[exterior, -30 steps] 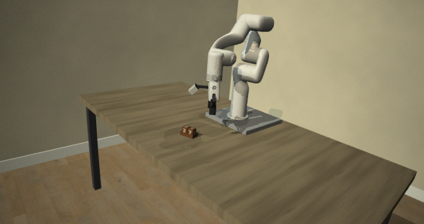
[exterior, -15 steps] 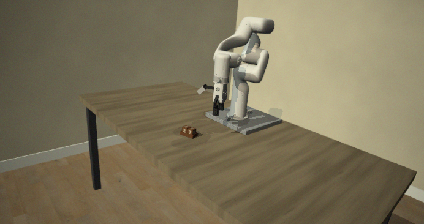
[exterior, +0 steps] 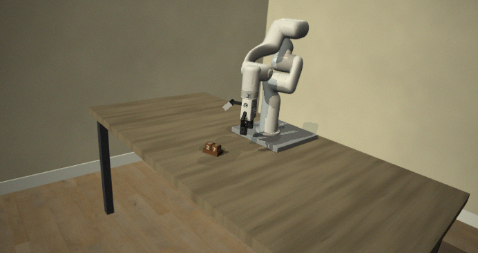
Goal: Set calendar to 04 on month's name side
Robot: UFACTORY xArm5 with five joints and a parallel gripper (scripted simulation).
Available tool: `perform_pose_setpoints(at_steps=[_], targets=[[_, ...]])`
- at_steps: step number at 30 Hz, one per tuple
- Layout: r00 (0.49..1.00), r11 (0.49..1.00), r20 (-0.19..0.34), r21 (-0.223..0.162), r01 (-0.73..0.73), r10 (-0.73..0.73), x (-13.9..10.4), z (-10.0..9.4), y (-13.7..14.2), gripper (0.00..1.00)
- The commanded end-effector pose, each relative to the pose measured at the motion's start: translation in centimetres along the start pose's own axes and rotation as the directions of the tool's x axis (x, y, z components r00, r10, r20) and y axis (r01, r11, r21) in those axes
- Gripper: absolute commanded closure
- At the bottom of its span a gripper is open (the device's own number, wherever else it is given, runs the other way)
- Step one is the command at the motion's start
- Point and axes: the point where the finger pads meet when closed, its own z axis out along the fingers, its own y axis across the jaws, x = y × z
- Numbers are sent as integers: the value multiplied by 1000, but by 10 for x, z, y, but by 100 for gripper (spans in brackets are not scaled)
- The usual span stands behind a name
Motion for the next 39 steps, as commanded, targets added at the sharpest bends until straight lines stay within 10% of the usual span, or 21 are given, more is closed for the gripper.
perform_pose_setpoints(at_steps=[1,39], targets=[[1000,1000,-1,3,0,0,0,14,-3,0],[1000,1000,-1,3,0,0,0,77,-3,0]])
